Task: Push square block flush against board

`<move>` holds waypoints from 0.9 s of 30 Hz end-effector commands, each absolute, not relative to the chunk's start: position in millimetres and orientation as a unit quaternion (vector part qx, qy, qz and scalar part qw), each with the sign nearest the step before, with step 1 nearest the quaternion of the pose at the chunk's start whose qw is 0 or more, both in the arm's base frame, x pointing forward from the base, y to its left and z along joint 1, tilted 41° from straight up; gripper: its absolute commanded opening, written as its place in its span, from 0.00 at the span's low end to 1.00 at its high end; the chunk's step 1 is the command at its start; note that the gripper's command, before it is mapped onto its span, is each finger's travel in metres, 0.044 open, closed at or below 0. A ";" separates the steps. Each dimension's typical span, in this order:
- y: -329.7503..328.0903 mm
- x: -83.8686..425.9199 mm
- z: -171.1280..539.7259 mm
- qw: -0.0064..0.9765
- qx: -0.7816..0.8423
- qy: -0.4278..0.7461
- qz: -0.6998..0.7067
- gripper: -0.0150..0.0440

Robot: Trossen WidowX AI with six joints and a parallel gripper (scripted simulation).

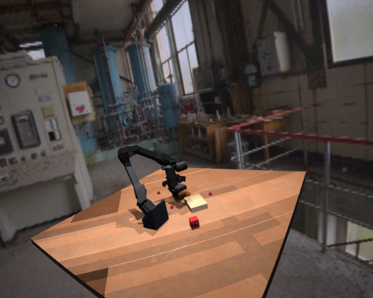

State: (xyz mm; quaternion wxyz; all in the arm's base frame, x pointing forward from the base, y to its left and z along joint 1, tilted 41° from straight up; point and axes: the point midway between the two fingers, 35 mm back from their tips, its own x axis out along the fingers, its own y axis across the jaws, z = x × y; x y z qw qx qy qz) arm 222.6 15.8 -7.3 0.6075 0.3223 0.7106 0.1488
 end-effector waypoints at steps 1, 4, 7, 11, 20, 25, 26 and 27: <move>41.8 210.5 -34.9 0.595 0.326 0.718 0.154 0.25; 43.3 210.0 -36.3 0.595 0.327 0.718 0.154 0.25; 43.6 209.7 -36.0 0.595 0.327 0.718 0.154 0.25; 44.9 207.5 -34.4 0.595 0.327 0.718 0.154 0.25; 49.1 200.6 -29.3 0.595 0.327 0.718 0.154 0.25; 51.4 196.6 -26.7 0.595 0.327 0.718 0.154 0.25; 51.9 195.8 -26.2 0.595 0.327 0.718 0.154 0.25; 52.3 195.0 -25.7 0.595 0.327 0.718 0.154 0.25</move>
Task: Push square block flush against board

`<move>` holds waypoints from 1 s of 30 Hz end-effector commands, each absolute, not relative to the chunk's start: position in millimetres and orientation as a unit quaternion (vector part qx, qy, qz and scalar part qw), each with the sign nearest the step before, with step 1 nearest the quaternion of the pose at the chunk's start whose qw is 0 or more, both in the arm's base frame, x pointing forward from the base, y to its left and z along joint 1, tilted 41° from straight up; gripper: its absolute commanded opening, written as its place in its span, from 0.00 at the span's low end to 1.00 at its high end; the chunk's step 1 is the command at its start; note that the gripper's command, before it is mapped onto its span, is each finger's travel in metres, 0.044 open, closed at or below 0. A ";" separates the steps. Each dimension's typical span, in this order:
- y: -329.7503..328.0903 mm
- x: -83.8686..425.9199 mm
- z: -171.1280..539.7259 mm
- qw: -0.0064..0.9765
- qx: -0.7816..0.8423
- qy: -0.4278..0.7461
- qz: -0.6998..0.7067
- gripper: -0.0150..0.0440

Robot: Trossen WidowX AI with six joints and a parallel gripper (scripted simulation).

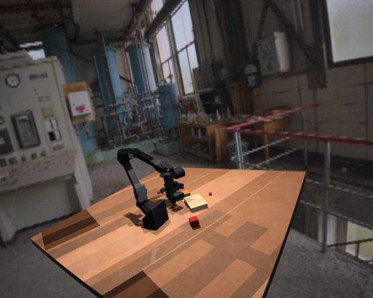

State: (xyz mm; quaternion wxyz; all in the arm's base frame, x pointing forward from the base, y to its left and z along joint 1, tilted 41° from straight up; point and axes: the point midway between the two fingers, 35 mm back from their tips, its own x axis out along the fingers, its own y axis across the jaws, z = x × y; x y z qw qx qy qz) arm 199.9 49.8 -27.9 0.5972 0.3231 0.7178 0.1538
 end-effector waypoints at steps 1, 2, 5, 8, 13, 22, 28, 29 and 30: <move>52.8 194.2 -25.2 0.595 0.327 0.718 0.154 0.25; 53.2 193.4 -24.7 0.595 0.327 0.718 0.154 0.25; 54.6 190.9 -23.3 0.595 0.327 0.718 0.154 0.25; 55.9 188.5 -21.9 0.594 0.327 0.718 0.154 0.25; 58.0 184.3 -19.7 0.594 0.327 0.719 0.154 0.25; 61.8 176.7 -16.0 0.594 0.327 0.719 0.154 0.25; 64.3 171.6 -13.8 0.594 0.327 0.719 0.154 0.25; 64.7 170.7 -13.5 0.594 0.327 0.719 0.154 0.25; 65.1 169.8 -13.1 0.594 0.327 0.719 0.154 0.25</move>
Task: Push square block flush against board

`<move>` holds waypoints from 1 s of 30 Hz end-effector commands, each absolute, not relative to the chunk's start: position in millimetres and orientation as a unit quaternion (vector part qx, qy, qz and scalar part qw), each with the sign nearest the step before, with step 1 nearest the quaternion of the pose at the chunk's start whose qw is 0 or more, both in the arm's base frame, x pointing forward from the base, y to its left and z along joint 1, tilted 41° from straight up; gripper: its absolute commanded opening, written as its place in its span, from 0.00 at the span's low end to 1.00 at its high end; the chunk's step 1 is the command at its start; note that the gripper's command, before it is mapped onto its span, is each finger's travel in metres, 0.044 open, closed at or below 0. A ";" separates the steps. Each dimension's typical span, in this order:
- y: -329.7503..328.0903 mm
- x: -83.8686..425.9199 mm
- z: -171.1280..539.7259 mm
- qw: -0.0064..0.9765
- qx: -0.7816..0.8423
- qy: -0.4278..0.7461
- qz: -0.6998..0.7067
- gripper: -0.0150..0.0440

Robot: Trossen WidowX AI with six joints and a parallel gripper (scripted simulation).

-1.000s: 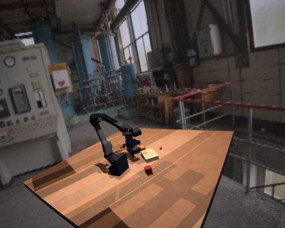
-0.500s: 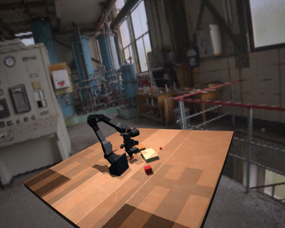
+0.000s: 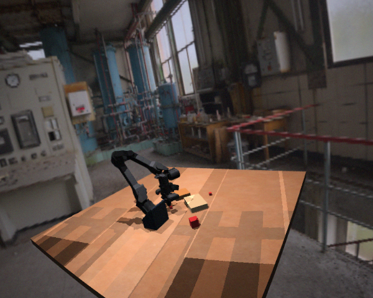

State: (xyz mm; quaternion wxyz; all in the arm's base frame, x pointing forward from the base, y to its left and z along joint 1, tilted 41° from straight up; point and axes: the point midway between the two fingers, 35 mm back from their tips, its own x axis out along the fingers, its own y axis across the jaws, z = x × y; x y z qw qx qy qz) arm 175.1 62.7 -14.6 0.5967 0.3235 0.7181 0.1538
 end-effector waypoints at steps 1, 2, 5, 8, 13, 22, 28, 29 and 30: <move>65.5 169.0 -12.8 0.594 0.327 0.719 0.154 0.25; 65.9 168.1 -12.4 0.594 0.327 0.719 0.154 0.25; 67.1 165.5 -11.5 0.594 0.327 0.719 0.154 0.25; 67.9 163.4 -10.8 0.594 0.327 0.719 0.154 0.25; 68.0 163.3 -10.7 0.594 0.327 0.719 0.154 0.25; 68.0 163.3 -10.7 0.594 0.327 0.719 0.154 0.25; 68.0 163.3 -10.7 0.594 0.327 0.719 0.154 0.25; 68.0 163.3 -10.7 0.594 0.327 0.719 0.154 0.25; 68.0 163.3 -10.7 0.594 0.327 0.719 0.154 0.25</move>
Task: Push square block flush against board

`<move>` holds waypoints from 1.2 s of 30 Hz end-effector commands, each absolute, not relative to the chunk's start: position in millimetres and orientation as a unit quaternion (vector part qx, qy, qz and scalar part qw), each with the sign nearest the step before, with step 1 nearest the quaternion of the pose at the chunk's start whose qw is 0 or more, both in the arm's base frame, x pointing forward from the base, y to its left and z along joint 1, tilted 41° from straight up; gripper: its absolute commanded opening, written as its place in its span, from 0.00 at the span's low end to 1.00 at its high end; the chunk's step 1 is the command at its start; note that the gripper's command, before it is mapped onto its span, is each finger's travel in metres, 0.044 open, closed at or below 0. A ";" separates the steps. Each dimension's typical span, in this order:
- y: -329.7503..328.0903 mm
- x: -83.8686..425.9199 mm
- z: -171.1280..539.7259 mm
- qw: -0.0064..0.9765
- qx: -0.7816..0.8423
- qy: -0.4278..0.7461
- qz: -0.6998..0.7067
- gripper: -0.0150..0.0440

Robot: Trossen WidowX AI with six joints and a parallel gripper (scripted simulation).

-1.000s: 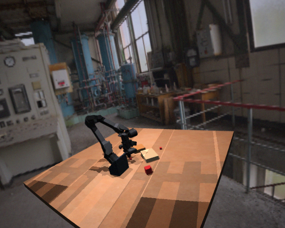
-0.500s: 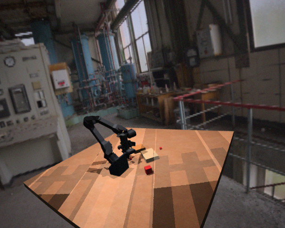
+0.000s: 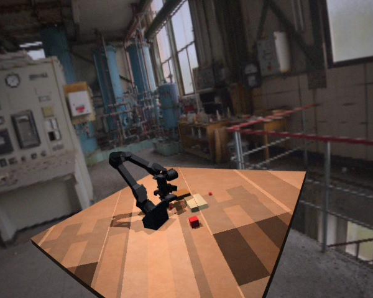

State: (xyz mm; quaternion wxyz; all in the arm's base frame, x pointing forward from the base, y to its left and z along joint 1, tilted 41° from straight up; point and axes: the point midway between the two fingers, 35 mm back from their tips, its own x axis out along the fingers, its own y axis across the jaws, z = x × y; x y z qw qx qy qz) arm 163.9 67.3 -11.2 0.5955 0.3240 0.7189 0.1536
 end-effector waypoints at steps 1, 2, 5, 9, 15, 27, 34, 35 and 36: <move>68.0 163.3 -10.7 0.594 0.327 0.719 0.154 0.25; 68.0 163.3 -10.7 0.594 0.327 0.719 0.154 0.25; 67.9 164.1 -10.8 0.594 0.327 0.719 0.154 0.25; 67.0 168.5 -11.6 0.594 0.327 0.719 0.154 0.25; 65.2 178.0 -13.6 0.594 0.327 0.719 0.154 0.25; 61.6 197.0 -18.8 0.595 0.327 0.718 0.154 0.25; 59.8 206.2 -22.0 0.595 0.327 0.718 0.154 0.25; 59.7 206.8 -22.3 0.595 0.327 0.718 0.154 0.25; 59.7 207.1 -22.3 0.595 0.327 0.718 0.154 0.25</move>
